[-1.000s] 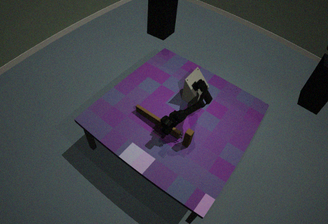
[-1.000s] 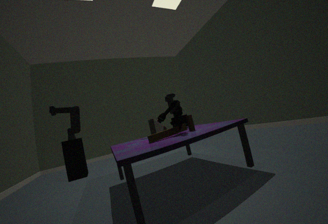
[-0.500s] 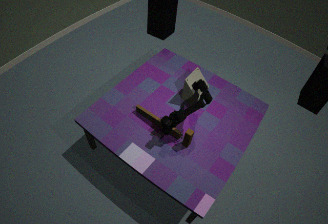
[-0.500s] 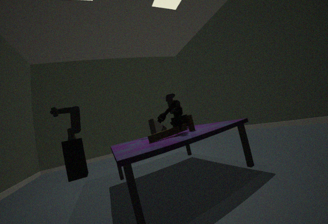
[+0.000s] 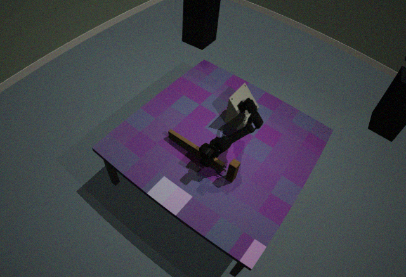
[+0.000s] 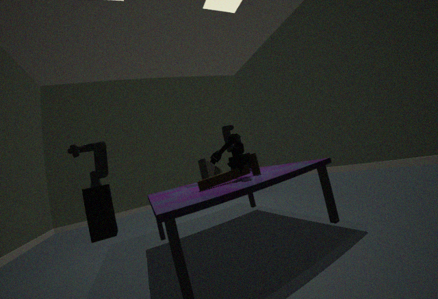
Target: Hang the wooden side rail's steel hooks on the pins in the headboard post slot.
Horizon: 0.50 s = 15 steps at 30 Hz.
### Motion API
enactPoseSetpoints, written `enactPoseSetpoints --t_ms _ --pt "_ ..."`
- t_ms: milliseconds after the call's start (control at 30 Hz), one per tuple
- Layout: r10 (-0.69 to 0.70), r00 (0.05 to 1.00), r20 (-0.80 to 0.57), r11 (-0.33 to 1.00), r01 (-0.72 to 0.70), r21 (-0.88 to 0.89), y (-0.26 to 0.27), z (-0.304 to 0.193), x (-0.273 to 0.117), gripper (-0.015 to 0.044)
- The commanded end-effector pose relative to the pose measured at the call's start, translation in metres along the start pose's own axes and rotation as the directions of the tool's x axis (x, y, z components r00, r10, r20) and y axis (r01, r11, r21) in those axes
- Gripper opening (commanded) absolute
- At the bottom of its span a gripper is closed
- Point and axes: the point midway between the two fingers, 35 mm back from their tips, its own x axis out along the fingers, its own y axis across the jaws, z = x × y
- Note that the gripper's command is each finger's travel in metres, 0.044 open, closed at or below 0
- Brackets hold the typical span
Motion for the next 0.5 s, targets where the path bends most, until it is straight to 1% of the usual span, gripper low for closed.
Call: enactPoseSetpoints --t_ms 0,467 --pt "0.015 1.0 -0.002 1.0 -0.015 -0.002 0.0028 -0.0024 -0.0068 0.0" --pt "0.015 1.0 -0.002 1.0 -0.015 -0.002 0.0039 -0.0039 -0.0065 0.0"
